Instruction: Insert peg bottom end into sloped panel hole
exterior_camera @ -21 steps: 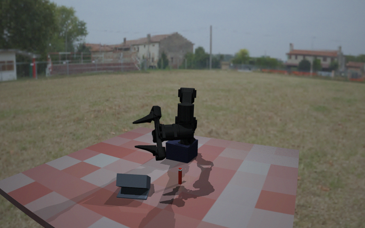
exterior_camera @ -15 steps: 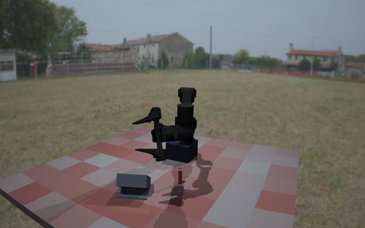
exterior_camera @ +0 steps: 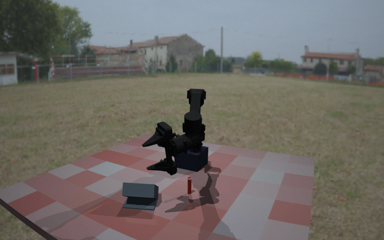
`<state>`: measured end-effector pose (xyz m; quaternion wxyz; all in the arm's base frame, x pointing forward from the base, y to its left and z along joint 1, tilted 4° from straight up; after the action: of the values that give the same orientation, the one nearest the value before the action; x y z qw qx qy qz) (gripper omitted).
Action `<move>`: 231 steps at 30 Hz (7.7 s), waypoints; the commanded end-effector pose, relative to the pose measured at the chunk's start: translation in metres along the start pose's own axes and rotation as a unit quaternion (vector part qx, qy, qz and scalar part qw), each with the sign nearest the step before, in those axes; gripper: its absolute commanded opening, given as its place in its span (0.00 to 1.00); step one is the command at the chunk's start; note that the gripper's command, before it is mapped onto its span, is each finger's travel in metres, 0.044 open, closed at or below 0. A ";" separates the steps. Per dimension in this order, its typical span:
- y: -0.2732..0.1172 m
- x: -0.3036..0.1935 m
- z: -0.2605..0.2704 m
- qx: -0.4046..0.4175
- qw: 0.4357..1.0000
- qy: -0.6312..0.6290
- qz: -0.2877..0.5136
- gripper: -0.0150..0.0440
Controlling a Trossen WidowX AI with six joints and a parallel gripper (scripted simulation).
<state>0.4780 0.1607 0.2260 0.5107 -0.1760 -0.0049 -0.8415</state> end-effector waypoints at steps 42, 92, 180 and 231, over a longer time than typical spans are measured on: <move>-0.086 0.052 -0.123 -0.129 0.592 -0.630 0.485 1.00; -0.118 0.061 -0.193 -0.106 0.418 -0.652 0.624 1.00; -0.095 0.117 -0.127 -0.147 0.539 -0.561 0.611 0.25; -0.045 0.171 -0.123 -0.193 0.695 -0.404 0.563 0.25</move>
<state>0.3312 0.0161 0.1684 0.7910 -0.5710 0.0443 -0.2151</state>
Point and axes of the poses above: the point midway between the two fingers, 35 mm back from their tips, its own y axis out along the fingers, its own z axis across the jaws, x = y × z, the point moved 7 cm from there along -y, back along the fingers, and after that the axes turned 13 degrees about -y, right-handed, at the moved point
